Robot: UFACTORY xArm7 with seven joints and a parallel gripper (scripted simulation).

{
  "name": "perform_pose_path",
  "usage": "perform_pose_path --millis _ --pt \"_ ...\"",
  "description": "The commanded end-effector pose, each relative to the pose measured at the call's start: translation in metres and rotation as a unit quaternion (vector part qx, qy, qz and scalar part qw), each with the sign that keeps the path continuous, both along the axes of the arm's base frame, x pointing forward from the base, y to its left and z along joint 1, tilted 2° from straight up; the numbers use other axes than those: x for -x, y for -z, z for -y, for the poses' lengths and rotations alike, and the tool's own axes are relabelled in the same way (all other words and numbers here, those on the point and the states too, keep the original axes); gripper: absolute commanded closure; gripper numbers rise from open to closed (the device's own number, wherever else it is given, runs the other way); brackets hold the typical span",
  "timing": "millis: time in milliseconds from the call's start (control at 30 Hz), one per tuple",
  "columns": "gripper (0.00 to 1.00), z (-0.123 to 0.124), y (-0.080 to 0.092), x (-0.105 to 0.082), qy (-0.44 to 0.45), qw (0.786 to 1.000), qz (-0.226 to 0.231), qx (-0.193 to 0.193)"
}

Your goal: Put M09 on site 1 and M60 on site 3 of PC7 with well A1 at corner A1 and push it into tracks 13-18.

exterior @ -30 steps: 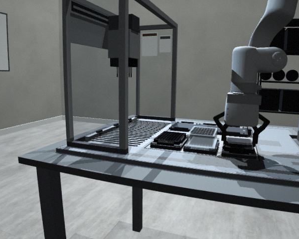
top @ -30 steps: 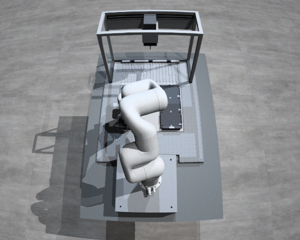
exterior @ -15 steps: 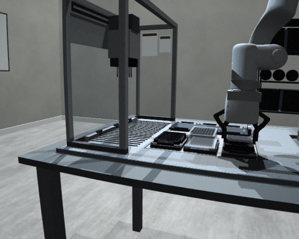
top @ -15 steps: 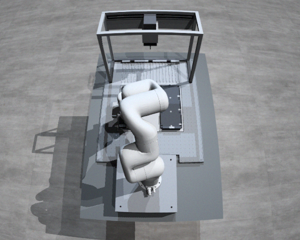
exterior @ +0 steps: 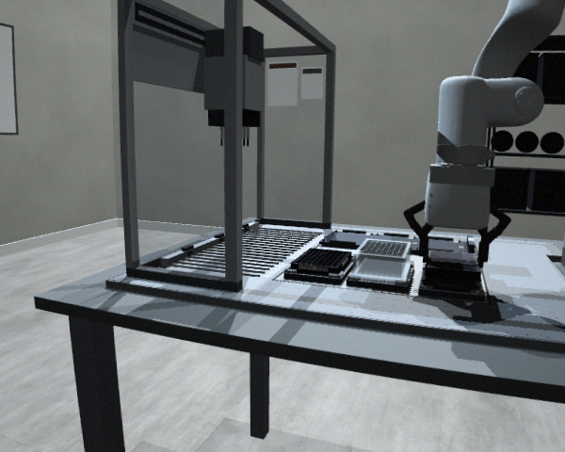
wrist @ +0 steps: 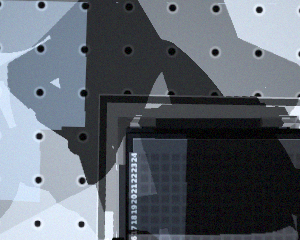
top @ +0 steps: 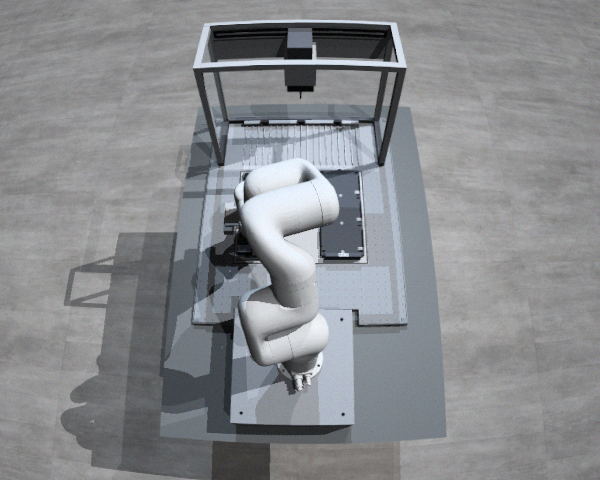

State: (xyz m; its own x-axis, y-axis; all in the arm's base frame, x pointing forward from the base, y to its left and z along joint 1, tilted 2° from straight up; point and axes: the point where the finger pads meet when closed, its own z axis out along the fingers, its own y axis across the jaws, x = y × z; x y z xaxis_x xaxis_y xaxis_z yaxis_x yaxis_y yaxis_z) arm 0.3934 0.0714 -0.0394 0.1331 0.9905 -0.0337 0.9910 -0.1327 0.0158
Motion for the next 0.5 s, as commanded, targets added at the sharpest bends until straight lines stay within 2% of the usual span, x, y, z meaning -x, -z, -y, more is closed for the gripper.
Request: perform_pose_path --millis 0,233,467 --pt "1.00 -0.0004 -0.0035 -0.0012 0.000 1.000 0.002 0.000" --pt "1.00 -0.0004 -0.0034 -0.0012 0.000 1.000 0.002 0.000" --pt "1.00 -0.0007 -0.0118 -0.0011 0.000 1.000 0.002 0.000"
